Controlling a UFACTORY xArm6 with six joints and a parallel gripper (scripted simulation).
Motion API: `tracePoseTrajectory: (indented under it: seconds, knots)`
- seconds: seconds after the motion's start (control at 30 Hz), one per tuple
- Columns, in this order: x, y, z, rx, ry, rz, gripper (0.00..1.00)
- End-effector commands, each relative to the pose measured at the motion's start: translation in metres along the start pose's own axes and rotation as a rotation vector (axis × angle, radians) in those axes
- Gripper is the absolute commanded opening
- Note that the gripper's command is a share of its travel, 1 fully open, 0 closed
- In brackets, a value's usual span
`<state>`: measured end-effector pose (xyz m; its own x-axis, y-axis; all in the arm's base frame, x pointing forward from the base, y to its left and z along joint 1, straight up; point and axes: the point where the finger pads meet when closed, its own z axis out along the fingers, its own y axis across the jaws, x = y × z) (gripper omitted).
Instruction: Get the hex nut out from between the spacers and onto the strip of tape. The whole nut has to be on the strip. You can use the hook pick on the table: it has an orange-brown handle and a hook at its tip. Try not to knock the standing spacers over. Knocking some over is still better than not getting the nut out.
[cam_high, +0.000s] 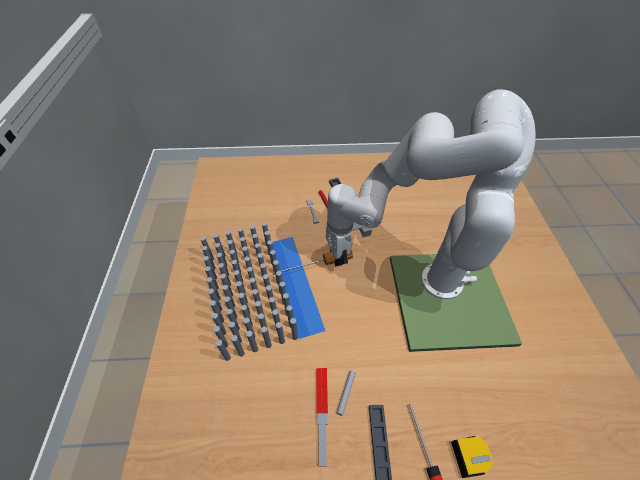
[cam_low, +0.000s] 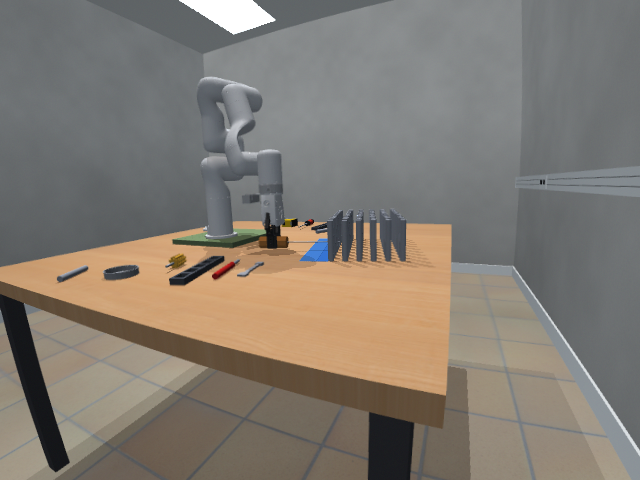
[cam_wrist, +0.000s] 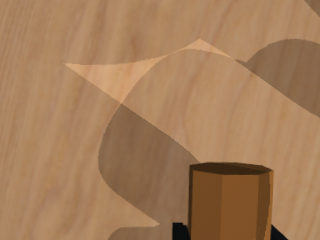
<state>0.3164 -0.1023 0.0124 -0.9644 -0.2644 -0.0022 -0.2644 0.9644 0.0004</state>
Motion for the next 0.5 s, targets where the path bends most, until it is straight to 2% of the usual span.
tracePoseTrajectory:
  seconds: [0.0,0.47]
  knots:
    - [-0.011,-0.001,0.000,0.002,-0.001,0.001,0.00]
    - [-0.060,-0.001,0.000,0.002,-0.001,0.001,0.00]
